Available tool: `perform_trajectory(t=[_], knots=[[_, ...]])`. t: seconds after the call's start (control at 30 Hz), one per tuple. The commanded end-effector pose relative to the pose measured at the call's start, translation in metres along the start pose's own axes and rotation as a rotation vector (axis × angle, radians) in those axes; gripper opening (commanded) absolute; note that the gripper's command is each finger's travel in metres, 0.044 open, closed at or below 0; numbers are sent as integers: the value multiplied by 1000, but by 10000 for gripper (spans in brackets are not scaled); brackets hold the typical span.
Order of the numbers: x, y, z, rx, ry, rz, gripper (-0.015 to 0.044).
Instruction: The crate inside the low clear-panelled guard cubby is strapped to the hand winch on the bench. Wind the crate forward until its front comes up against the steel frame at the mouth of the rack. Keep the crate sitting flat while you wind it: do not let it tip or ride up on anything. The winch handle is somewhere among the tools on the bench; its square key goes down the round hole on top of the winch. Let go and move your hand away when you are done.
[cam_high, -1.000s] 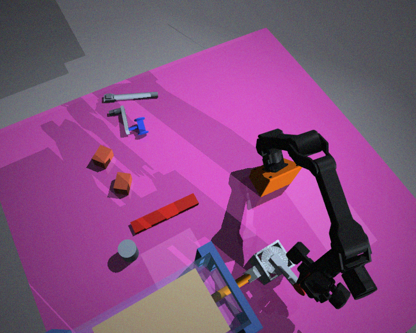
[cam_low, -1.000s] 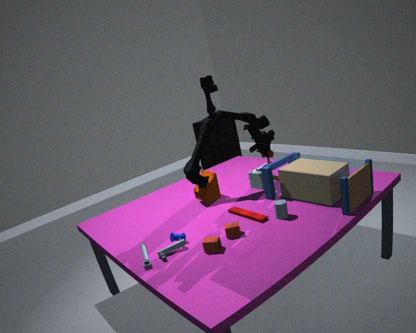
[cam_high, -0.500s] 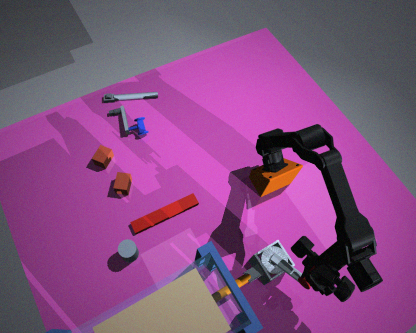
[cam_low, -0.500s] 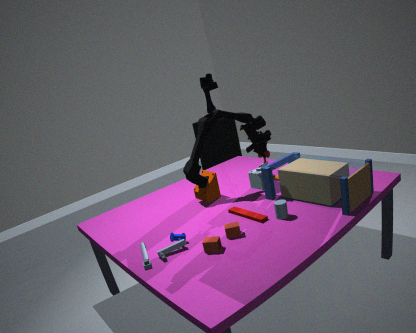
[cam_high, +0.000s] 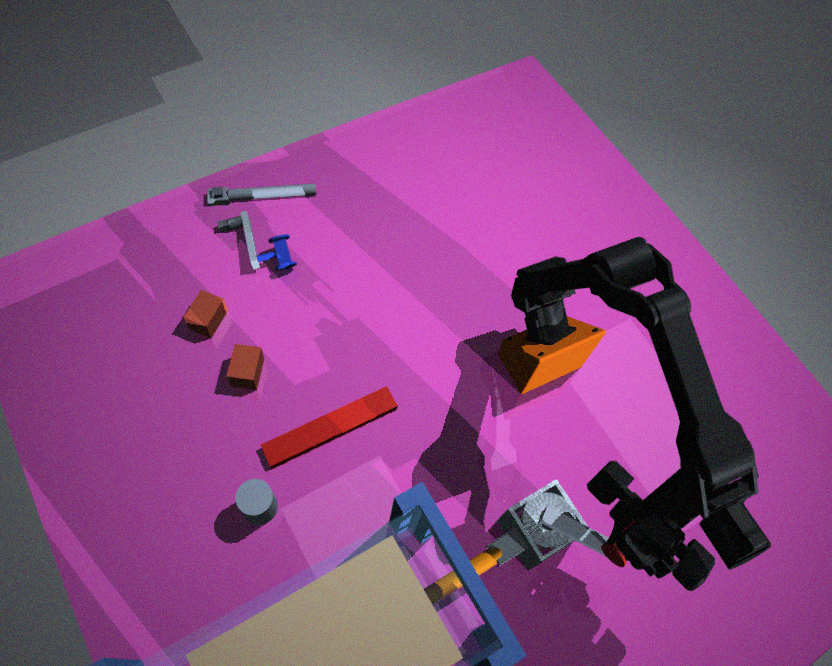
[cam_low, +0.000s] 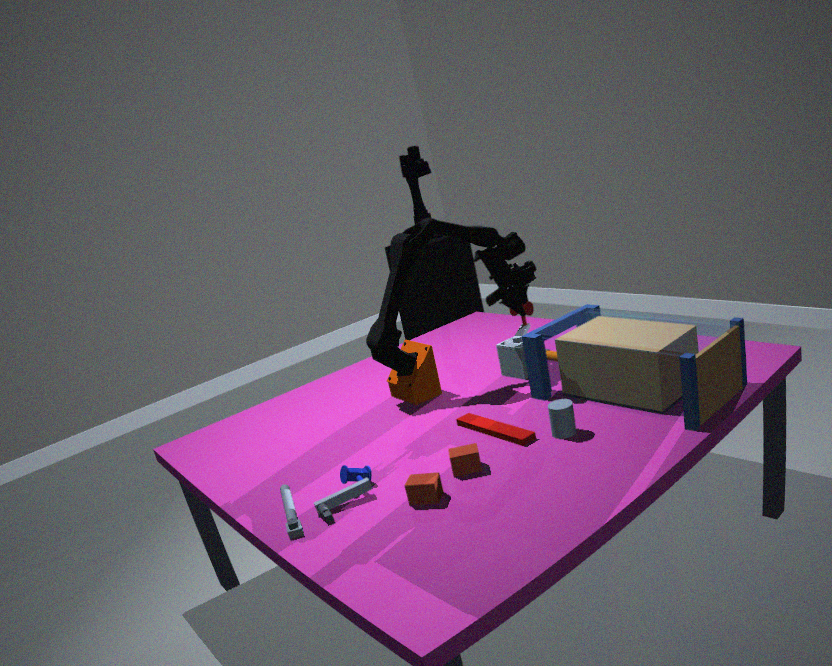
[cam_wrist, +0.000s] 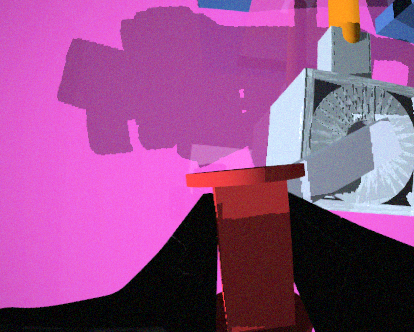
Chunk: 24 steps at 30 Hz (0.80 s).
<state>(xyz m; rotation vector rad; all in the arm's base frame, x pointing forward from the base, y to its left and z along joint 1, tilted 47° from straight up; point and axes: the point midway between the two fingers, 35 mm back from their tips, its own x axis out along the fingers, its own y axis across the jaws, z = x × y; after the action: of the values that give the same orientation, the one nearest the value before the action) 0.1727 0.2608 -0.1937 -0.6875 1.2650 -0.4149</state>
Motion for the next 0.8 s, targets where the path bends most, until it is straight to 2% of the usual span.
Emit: perform_trajectory(t=[0.0,0.77], knots=[[-2,-5,-14,-21,18,-13,0],[-11,-22,-34,-22,19,-13,0]])
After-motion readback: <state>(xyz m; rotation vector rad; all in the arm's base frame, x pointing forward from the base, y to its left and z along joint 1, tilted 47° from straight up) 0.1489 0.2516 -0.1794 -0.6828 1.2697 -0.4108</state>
